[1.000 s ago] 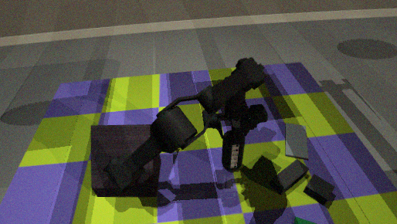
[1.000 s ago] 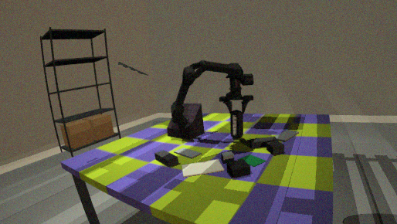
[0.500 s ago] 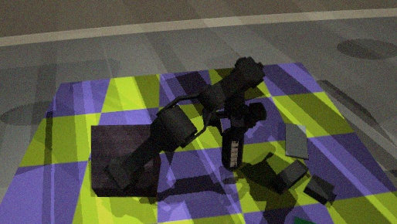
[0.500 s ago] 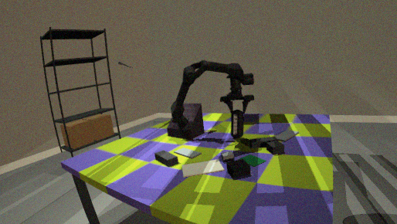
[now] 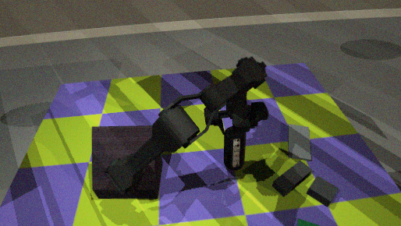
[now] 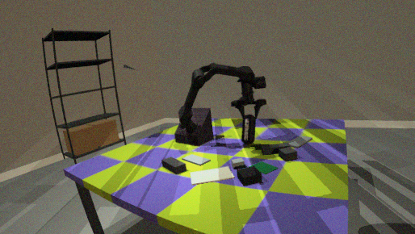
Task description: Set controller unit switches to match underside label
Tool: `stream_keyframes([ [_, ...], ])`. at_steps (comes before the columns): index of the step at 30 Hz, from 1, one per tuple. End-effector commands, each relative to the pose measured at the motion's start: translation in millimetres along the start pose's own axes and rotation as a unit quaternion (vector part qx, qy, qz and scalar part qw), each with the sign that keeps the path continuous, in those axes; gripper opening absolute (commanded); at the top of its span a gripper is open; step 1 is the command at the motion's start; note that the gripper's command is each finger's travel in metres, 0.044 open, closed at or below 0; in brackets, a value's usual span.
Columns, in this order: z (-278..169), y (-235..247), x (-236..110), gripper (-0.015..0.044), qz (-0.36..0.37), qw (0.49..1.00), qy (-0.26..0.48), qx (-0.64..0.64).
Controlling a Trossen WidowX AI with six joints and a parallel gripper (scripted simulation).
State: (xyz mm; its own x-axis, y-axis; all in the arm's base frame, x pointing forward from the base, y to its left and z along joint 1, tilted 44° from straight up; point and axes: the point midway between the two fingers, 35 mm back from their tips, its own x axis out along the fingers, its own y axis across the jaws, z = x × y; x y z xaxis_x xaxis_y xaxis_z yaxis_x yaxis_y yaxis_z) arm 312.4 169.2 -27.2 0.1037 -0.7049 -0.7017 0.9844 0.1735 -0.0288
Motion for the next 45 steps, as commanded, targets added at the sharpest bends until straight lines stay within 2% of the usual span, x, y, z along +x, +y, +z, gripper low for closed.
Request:
stream_keyframes([
  [1, -4.0, -1.5, 6.9, 0.0338, -0.008, 1.000, 0.004, -0.003],
  [45, -35.8, -1.9, 19.2, 0.0338, -0.008, 1.000, 0.020, -0.003],
])
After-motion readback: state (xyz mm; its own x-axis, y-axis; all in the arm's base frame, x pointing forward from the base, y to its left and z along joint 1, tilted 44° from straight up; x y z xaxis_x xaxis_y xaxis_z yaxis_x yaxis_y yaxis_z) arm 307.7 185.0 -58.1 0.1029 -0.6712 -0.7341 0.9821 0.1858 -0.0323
